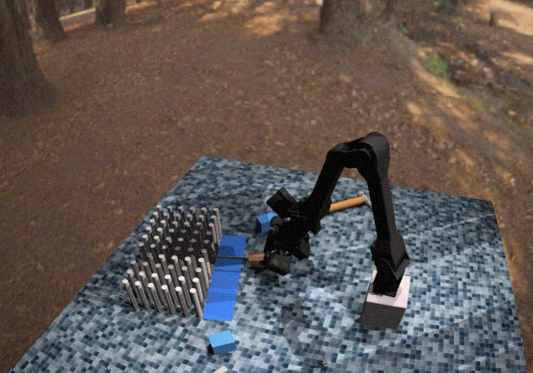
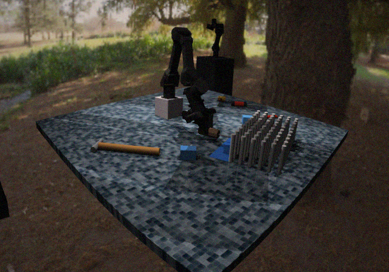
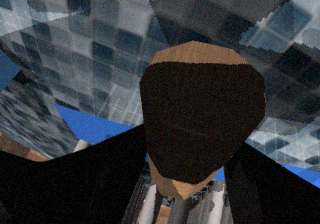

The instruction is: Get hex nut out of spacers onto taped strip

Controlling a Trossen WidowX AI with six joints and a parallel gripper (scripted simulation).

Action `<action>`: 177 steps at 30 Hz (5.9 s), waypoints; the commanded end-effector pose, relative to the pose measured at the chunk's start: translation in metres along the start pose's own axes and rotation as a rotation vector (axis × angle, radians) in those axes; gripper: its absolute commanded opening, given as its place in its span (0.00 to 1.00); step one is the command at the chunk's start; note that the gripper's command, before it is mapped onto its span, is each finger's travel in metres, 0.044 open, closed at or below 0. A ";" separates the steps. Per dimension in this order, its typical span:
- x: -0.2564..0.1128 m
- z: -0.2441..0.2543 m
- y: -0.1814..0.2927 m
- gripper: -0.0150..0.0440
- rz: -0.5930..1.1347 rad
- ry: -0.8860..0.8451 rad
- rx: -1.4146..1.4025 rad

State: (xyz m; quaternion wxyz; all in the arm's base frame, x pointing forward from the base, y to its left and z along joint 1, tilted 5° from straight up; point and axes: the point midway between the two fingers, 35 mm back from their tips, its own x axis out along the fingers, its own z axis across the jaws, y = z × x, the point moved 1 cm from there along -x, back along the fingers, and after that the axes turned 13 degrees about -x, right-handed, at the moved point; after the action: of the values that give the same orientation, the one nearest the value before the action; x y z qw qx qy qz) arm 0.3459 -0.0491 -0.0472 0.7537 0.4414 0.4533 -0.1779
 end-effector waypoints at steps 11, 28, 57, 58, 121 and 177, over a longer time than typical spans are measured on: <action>0.005 0.005 0.011 0.25 0.005 -0.010 0.001; 0.012 0.008 0.021 0.25 0.006 -0.010 0.001; 0.022 0.012 0.038 0.25 0.008 -0.010 0.002; 0.022 0.012 0.038 0.25 0.008 -0.010 0.002; 0.045 0.015 0.056 0.25 0.012 -0.011 0.002; 0.041 0.005 0.032 0.25 0.012 -0.007 -0.001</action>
State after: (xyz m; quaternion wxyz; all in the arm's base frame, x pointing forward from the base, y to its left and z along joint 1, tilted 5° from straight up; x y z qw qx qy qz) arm 0.3945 -0.0305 -0.0642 0.7567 0.4430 0.4466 -0.1779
